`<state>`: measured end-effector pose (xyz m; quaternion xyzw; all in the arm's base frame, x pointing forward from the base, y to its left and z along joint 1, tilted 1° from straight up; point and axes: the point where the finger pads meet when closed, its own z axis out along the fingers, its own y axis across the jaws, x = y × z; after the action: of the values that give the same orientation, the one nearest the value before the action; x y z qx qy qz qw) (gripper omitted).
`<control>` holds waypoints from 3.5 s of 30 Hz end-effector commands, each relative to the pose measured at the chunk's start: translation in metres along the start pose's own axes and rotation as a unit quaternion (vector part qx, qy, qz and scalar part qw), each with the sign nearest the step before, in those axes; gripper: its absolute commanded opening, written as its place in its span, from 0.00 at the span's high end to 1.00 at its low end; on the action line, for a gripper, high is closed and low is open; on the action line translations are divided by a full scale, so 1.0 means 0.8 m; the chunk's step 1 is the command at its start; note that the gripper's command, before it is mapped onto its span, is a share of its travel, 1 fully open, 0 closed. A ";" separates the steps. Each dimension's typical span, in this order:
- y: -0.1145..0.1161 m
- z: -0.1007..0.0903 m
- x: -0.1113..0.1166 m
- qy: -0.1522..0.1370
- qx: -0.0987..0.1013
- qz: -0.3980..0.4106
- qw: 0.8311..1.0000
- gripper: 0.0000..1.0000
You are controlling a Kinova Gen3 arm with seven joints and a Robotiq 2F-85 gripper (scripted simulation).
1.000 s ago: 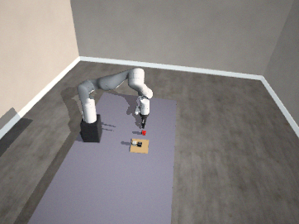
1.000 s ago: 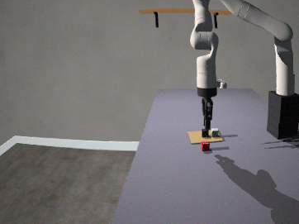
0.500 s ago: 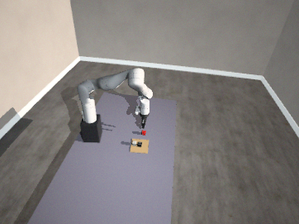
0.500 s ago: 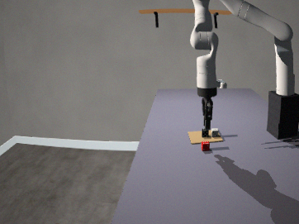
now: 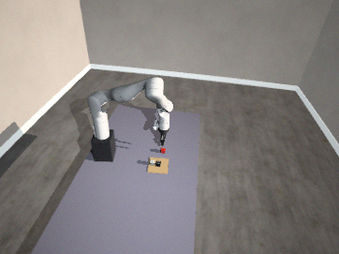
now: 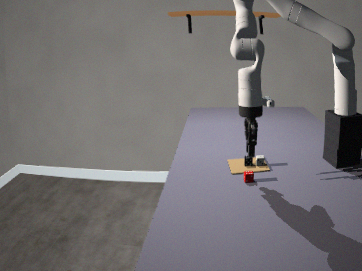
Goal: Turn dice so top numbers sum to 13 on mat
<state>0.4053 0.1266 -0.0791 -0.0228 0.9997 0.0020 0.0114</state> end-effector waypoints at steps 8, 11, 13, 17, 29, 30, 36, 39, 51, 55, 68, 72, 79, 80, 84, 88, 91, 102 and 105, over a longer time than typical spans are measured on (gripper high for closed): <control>0.000 0.006 -0.001 0.000 0.000 0.000 1.000 0.54; 0.000 0.008 -0.001 0.000 0.000 0.000 1.000 0.54; 0.000 0.009 -0.001 0.000 0.000 0.000 1.000 0.54; 0.000 0.016 -0.001 0.000 0.000 0.000 1.000 0.54; 0.000 0.035 -0.001 0.000 0.000 0.000 1.000 0.54; 0.000 0.037 -0.001 0.000 0.000 0.000 1.000 0.54; 0.000 0.048 -0.002 0.000 0.000 0.000 1.000 0.54; 0.000 0.052 -0.002 0.000 0.000 0.000 1.000 0.54; 0.000 0.062 -0.002 0.000 0.000 0.000 1.000 0.54; 0.000 0.063 -0.002 0.000 0.000 0.000 1.000 0.54; 0.000 0.063 -0.002 0.000 0.000 0.000 1.000 0.54; 0.000 0.063 -0.002 0.000 0.000 0.000 1.000 0.54; 0.000 0.063 -0.002 0.000 0.000 0.000 1.000 0.54; 0.000 0.063 -0.002 0.000 0.000 0.000 1.000 0.54; 0.000 0.063 -0.002 0.000 0.000 0.000 1.000 0.54; 0.000 0.063 -0.002 0.000 0.000 0.000 1.000 0.54; 0.000 0.063 -0.002 0.000 0.000 0.000 1.000 0.54; 0.000 0.063 -0.002 0.000 0.000 0.000 1.000 0.54; 0.000 0.063 -0.003 0.000 0.000 0.000 1.000 0.54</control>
<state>0.4077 0.1267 -0.1304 -0.0230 0.9997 0.0019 0.0109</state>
